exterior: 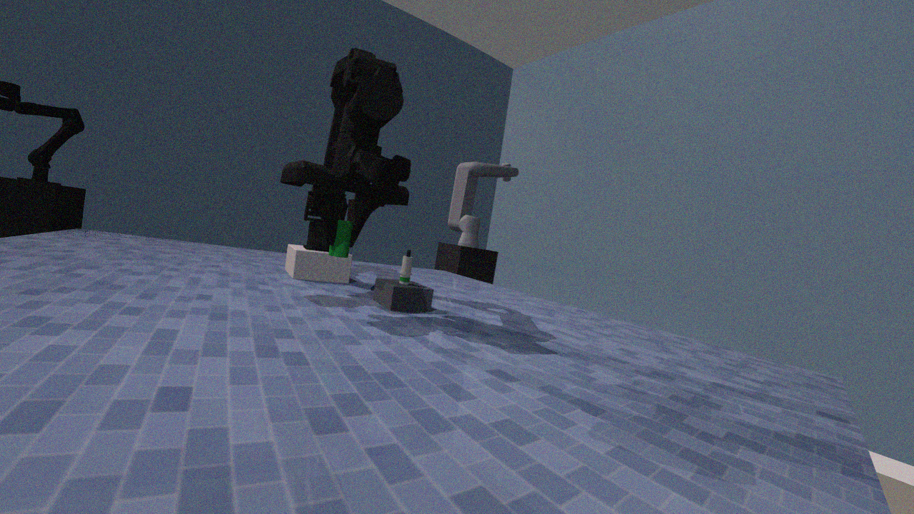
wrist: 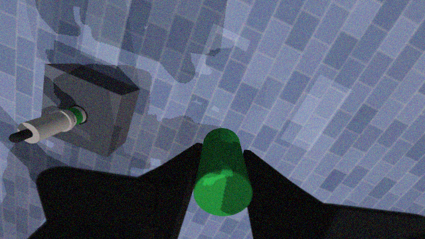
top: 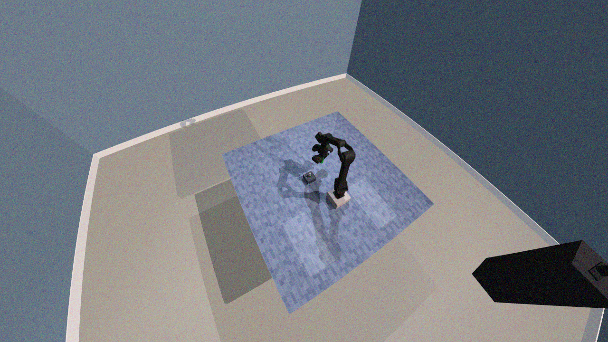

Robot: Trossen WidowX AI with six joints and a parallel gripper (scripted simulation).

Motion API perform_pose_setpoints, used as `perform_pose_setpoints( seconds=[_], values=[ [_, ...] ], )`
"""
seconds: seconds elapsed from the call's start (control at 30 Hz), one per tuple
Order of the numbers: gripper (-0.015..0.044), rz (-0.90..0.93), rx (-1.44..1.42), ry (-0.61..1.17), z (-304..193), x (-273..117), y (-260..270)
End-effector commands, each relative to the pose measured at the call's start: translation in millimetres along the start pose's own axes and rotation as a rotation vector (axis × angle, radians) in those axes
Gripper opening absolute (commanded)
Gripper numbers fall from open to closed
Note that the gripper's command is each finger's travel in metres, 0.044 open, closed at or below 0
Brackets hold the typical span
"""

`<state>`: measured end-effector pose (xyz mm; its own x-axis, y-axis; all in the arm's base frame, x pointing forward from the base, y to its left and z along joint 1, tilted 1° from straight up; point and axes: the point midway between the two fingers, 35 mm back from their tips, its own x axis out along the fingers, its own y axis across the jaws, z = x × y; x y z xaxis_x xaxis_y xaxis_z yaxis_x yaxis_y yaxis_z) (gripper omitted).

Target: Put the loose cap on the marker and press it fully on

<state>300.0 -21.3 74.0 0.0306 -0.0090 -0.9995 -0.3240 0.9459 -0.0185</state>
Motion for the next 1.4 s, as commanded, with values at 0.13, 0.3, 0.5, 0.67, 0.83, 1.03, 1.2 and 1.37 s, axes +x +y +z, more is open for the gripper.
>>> perform_pose_setpoints(
  seconds=[0.13,0.3,0.5,0.67,0.83,1.03,1.2,1.37],
  values=[
    [0.0000,0.004,-0.006,0.002,2.4,-6.3,26.1],
    [0.0000,0.004,-0.004,0.003,4.1,-10.2,41.7],
    [0.0000,0.004,0.000,0.004,4.9,-14.8,60.5],
    [0.0000,0.004,0.002,0.005,4.6,-18.7,76.0],
    [0.0000,0.004,0.005,0.006,3.4,-22.6,91.2],
    [0.0000,0.004,0.008,0.007,0.8,-27.2,109.2],
    [0.0000,0.003,0.011,0.007,-2.3,-30.9,123.8],
    [0.0000,0.003,0.014,0.008,-6.3,-34.7,138.1]
  ],
)
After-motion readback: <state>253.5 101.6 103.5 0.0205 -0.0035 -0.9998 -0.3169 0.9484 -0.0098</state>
